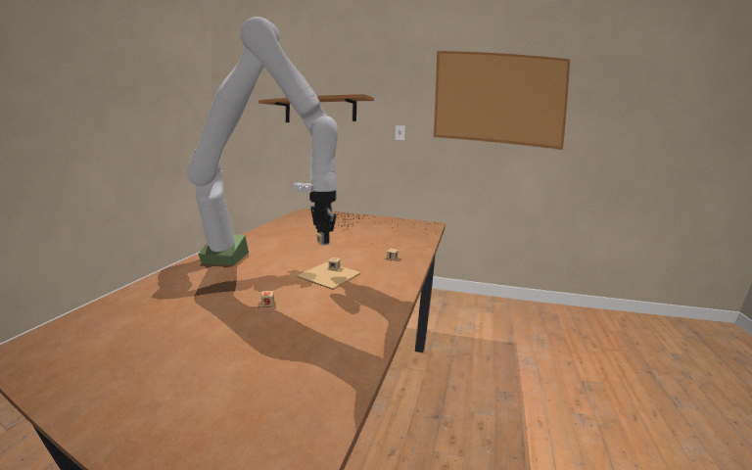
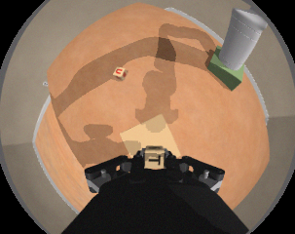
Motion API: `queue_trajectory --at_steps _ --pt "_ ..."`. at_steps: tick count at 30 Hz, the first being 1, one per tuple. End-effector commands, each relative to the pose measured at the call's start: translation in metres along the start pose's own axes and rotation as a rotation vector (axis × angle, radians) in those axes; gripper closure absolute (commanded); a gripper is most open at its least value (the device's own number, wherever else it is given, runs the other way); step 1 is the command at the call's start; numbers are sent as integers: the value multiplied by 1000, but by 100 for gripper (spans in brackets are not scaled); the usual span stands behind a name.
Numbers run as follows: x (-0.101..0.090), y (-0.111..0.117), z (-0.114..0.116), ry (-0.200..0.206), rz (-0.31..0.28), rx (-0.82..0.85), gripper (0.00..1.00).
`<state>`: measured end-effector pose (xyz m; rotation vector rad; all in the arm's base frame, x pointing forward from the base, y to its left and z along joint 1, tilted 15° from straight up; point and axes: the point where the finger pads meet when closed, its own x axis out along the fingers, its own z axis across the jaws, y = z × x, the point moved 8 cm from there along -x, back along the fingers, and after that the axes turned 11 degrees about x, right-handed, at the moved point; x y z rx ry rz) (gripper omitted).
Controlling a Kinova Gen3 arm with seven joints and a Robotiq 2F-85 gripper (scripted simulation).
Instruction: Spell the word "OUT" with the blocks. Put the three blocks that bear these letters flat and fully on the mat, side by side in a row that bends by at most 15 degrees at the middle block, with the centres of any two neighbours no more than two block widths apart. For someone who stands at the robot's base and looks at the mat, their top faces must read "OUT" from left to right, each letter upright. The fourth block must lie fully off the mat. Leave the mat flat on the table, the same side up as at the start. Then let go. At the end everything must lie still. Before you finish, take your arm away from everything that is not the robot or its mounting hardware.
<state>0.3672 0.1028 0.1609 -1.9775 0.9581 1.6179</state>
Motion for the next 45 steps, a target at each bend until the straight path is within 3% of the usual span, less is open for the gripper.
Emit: queue_trajectory --at_steps 1,13,25,45 --pt "-1 -1 0 1 -4 0 74" --pt "-1 0 0 0 -2 22 74" --pt "2 4 -3 -5 17 201 74" --pt "10 17 -17 4 70 1019 74"
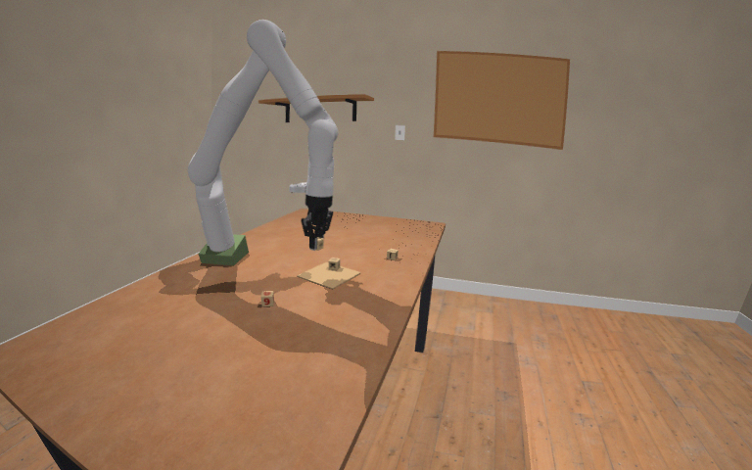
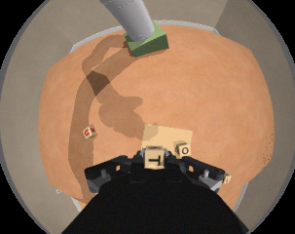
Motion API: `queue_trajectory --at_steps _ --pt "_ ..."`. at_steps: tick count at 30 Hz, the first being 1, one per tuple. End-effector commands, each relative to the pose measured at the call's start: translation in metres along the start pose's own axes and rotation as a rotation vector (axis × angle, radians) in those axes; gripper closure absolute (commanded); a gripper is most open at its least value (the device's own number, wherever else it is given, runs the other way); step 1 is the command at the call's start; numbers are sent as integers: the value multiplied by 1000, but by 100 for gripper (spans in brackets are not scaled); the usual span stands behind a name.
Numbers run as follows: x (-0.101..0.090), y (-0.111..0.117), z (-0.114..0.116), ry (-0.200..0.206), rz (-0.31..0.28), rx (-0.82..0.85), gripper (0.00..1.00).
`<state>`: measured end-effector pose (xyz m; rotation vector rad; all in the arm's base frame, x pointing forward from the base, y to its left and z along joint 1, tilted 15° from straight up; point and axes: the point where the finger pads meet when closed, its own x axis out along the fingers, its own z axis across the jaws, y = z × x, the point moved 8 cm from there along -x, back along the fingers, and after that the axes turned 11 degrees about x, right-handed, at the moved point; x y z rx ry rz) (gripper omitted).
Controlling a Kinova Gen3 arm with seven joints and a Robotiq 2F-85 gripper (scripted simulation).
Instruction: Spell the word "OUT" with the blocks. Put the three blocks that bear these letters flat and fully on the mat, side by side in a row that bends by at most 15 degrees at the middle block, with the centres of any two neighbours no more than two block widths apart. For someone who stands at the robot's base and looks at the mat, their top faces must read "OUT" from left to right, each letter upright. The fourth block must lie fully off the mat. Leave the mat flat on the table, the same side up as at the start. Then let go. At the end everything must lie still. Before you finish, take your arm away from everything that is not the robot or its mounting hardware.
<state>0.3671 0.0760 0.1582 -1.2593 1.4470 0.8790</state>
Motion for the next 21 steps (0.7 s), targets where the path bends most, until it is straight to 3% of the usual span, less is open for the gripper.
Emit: queue_trajectory --at_steps 1,12,14,21 --pt "1 0 0 8 -2 109 74" --pt "-2 -9 -8 -5 -9 714 74" --pt "-2 -9 -8 -5 -9 714 74" --pt "-5 -16 -11 -27 -21 1028 74"
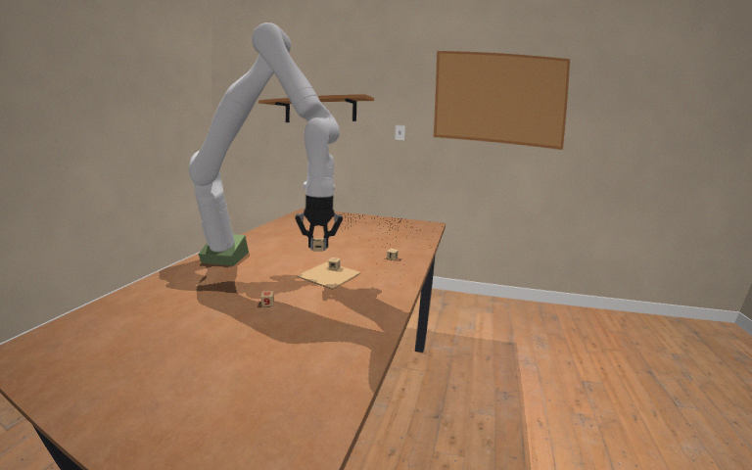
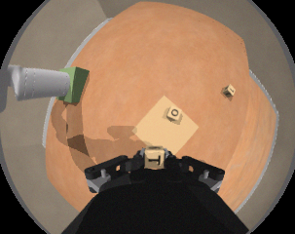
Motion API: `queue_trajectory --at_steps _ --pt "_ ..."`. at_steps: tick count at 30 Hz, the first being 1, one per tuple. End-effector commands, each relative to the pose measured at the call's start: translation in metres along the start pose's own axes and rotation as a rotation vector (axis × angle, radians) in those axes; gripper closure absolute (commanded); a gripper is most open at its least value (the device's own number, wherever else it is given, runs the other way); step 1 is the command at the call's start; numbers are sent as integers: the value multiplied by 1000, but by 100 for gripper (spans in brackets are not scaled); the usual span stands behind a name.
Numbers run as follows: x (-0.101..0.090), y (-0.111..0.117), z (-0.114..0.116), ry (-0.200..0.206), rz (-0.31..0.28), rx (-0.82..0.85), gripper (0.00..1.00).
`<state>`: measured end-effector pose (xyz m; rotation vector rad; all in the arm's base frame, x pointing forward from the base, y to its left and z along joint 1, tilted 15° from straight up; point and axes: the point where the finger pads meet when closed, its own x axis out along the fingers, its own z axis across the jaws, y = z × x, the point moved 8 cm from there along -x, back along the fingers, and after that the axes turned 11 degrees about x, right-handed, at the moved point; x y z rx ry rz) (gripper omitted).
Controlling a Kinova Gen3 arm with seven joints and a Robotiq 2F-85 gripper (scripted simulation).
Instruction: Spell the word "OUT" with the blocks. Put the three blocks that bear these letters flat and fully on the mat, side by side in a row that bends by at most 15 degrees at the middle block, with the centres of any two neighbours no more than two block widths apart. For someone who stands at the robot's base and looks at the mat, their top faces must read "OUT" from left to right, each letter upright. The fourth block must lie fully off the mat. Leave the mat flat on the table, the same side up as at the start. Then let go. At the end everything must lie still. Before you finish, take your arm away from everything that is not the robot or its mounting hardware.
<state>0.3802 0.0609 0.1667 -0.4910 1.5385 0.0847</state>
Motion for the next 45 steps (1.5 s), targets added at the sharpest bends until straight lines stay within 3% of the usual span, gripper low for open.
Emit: queue_trajectory --at_steps 1,8,17,45 --pt "-2 2 2 -8 -8 71 74" --pt "-5 -2 6 -30 -7 274 74" --pt "-7 -4 9 -43 -6 372 74" --pt "0 -4 10 -44 -5 394 74"
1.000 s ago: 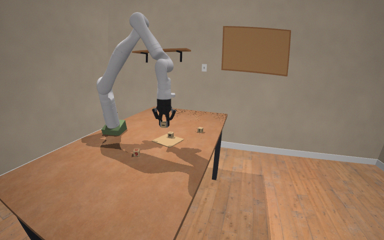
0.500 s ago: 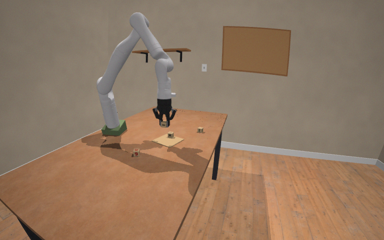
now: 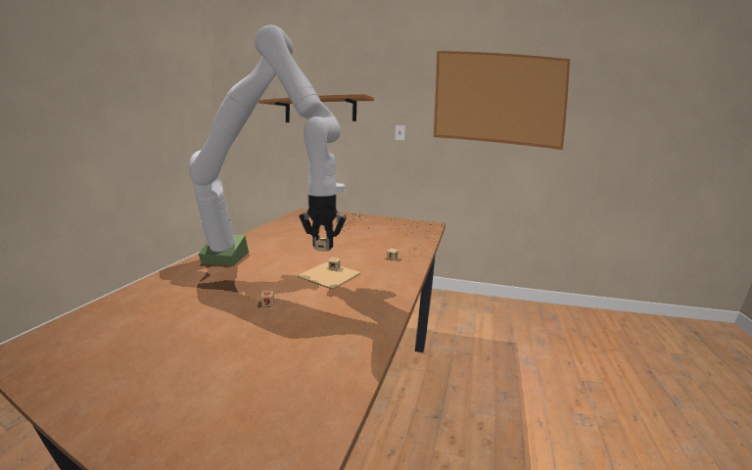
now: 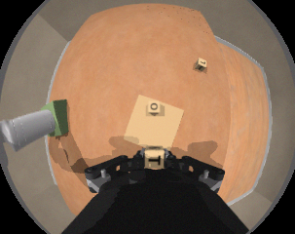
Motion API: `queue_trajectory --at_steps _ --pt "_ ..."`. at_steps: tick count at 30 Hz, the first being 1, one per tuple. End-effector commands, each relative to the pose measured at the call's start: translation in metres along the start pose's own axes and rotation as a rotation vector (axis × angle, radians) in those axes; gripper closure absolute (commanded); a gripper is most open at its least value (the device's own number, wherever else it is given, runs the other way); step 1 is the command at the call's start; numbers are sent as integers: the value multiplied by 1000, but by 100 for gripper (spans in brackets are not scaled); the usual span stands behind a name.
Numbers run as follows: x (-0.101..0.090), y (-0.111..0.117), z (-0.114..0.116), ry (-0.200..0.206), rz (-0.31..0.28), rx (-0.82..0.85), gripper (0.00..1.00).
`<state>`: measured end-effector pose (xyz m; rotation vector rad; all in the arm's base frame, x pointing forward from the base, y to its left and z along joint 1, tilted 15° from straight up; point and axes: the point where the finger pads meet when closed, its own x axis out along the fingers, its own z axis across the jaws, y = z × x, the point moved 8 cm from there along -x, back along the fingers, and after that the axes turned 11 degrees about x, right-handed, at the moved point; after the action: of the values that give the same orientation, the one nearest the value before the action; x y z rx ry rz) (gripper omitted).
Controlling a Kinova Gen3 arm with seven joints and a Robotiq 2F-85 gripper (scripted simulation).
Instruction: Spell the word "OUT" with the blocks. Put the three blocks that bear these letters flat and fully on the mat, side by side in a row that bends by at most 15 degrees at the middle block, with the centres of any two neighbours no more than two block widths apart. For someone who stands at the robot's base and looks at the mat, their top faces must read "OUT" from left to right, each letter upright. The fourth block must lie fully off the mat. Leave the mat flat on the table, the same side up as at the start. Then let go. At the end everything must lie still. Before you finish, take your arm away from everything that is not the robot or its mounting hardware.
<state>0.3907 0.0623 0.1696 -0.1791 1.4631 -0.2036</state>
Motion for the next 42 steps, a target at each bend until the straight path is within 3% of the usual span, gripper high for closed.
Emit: queue_trajectory --at_steps 1,14,23,42 --pt "5 -1 0 2 -2 3 74" --pt "62 -1 0 2 -2 3 74" --pt "85 -1 -1 2 -2 3 74" --pt "90 -1 -1 2 -2 3 74"
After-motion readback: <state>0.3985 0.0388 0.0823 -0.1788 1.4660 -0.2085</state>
